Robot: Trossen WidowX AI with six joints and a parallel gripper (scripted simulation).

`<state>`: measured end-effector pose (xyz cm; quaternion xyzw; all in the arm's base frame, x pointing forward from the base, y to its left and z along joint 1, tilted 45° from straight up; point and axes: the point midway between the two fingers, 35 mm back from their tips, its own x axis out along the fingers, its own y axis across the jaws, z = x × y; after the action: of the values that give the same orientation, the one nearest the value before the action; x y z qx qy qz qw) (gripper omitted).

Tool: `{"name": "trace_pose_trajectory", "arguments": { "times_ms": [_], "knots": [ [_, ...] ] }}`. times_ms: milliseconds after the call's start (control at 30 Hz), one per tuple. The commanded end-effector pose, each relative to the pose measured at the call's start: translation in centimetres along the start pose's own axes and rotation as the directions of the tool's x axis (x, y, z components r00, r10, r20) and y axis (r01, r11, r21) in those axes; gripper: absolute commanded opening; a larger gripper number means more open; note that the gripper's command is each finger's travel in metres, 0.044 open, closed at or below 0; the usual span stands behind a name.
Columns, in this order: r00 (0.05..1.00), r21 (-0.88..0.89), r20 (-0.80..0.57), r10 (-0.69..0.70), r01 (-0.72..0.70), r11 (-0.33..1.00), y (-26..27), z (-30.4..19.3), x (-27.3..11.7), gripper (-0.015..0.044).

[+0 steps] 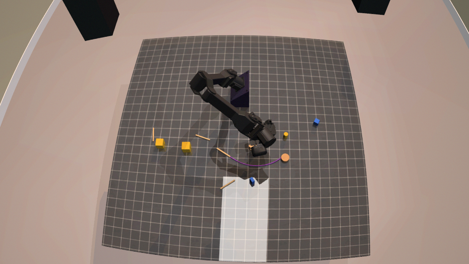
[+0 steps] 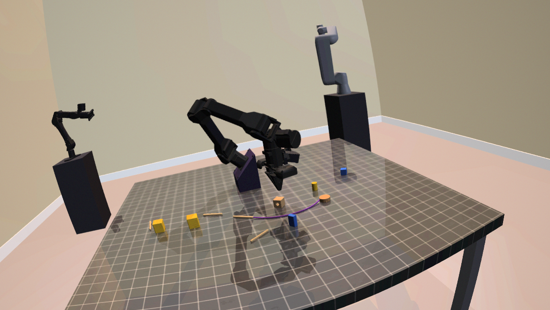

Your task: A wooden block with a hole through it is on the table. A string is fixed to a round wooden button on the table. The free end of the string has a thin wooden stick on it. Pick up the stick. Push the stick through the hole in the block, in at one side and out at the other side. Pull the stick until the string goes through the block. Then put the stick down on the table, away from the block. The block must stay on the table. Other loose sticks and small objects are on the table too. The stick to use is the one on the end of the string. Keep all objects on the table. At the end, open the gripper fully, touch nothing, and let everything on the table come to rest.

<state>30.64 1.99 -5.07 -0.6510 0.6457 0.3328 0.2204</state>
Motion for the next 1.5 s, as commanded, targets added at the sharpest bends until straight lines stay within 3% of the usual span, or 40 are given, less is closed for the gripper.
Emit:
{"name": "trace_pose_trajectory", "arguments": {
  "times_ms": [0,67,133,267,433,567,733,1000,1233,1467],
  "knots": [
    [1.000,0.000,0.000,0.000,0.000,1.000,0.0,0.0,0.0,0.0000],
    [1.000,0.070,0.000,0.000,0.000,0.998,-0.1,-0.2,0.0,0.0053],
    [1.000,0.261,0.002,-0.001,0.001,0.965,-0.2,-0.8,0.0,0.0105],
    [1.000,0.638,0.003,-0.002,0.000,0.770,-0.6,-2.1,-0.1,0.0210],
    [1.000,0.942,0.004,-0.004,-0.003,0.336,-0.9,-3.8,-0.2,0.0341],
    [1.000,0.996,0.004,-0.005,-0.005,-0.086,-1.1,-5.2,-0.2,0.0440],
    [1.000,0.826,0.003,-0.005,-0.005,-0.564,-1.3,-6.9,-0.2,0.0440],
    [1.000,0.418,0.000,-0.005,-0.005,-0.909,-1.3,-8.8,-0.2,0.0440],
    [1.000,-0.042,-0.003,-0.004,-0.004,-0.999,-1.3,-10.5,-0.1,0.0440],
    [1.000,-0.493,-0.008,-0.003,-0.006,-0.870,-1.2,-12.1,-0.1,0.0440]
  ]
}}
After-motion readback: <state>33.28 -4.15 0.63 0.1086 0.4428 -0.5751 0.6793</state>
